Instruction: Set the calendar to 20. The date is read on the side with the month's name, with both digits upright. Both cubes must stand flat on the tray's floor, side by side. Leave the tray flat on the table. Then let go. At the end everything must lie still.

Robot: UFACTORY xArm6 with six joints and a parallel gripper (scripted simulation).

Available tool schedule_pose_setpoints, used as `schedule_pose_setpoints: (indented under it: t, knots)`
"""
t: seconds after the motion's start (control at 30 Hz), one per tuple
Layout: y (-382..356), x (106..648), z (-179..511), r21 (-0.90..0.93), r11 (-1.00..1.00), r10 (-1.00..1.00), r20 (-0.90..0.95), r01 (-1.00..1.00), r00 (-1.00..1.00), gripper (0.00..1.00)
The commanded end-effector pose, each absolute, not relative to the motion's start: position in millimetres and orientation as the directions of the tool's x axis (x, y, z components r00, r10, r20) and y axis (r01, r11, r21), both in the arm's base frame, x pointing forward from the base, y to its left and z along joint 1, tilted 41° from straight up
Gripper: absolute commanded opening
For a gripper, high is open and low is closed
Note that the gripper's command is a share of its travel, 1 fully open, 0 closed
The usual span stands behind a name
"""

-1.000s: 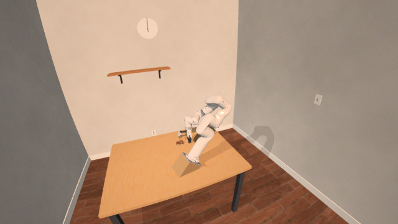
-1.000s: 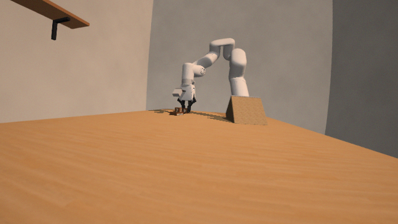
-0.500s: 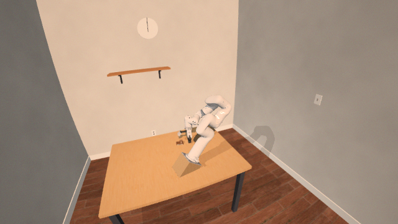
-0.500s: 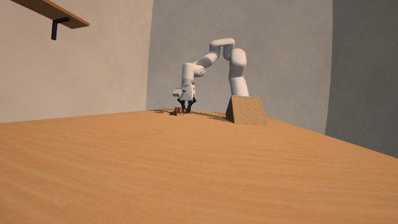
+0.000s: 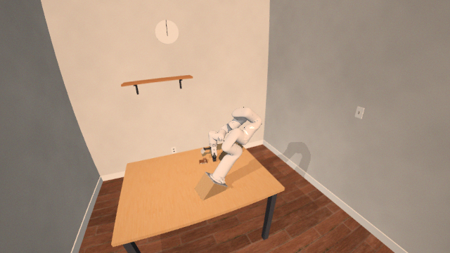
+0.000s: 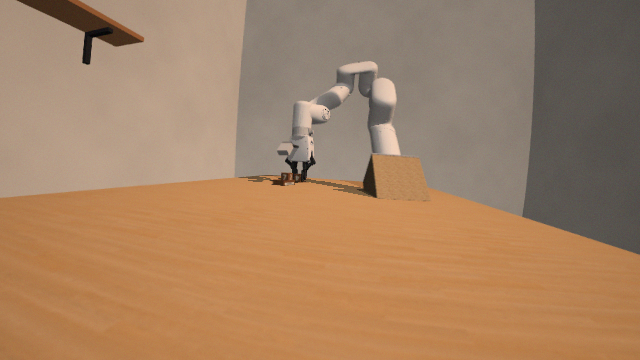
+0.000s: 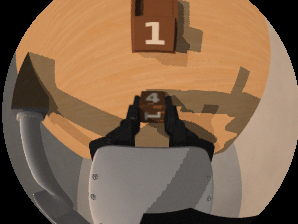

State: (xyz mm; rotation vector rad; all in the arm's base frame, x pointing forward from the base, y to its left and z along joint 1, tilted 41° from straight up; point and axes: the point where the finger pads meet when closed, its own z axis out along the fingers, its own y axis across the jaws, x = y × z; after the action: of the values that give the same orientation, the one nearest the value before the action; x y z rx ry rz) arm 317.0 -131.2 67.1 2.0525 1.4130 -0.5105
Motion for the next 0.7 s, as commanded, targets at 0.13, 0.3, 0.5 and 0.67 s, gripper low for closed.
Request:
schedule_pose_setpoints:
  t: [0.13, 0.3, 0.5, 0.67]
  knots:
    - [-132.0, 318.1, 66.4, 0.253, -0.262, 0.706, -0.607, 0.931, 0.364, 0.29]
    - [-133.0, 318.1, 65.3, 0.253, -0.262, 0.706, -0.607, 0.931, 0.364, 0.29]
    - [-133.4, 318.1, 64.8, 0.253, -0.262, 0.706, -0.607, 0.931, 0.364, 0.29]
    - [-133.4, 318.1, 64.8, 0.253, -0.262, 0.706, -0.607, 0.931, 0.364, 0.29]
